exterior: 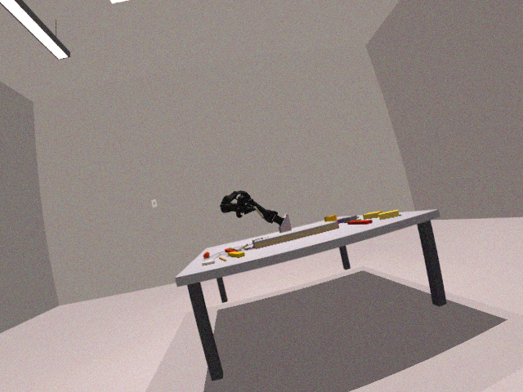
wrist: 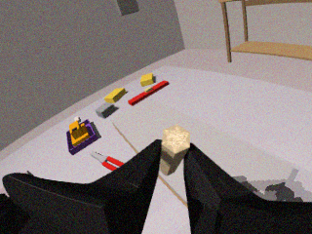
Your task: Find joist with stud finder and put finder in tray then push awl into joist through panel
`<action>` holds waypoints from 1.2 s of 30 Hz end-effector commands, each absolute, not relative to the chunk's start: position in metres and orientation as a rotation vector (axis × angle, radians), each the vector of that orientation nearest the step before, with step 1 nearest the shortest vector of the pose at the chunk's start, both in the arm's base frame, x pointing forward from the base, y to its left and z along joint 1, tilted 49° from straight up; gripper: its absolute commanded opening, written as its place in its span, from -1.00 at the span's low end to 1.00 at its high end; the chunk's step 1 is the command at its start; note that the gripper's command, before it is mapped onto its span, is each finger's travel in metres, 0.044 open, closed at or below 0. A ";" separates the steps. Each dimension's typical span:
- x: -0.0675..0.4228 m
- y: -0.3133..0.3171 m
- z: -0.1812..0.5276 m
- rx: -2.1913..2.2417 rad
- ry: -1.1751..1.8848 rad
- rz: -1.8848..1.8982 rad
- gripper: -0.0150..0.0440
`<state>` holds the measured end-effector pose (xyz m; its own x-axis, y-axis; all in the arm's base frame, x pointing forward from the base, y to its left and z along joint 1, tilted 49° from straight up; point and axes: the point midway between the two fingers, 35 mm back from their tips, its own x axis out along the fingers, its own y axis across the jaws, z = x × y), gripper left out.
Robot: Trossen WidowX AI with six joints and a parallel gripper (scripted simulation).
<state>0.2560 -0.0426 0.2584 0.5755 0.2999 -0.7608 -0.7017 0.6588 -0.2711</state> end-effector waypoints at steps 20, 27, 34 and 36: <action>0.323 -0.029 0.179 -0.814 0.927 0.321 -0.49; 0.339 -0.018 0.167 -0.849 0.905 0.173 -0.49; 0.349 -0.003 0.159 -0.861 0.849 0.022 -0.49; 0.351 0.001 0.158 -0.862 0.827 -0.022 -0.49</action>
<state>0.3481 -0.0081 0.1623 0.6696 -0.2829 -0.6867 -0.3735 0.6709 -0.6406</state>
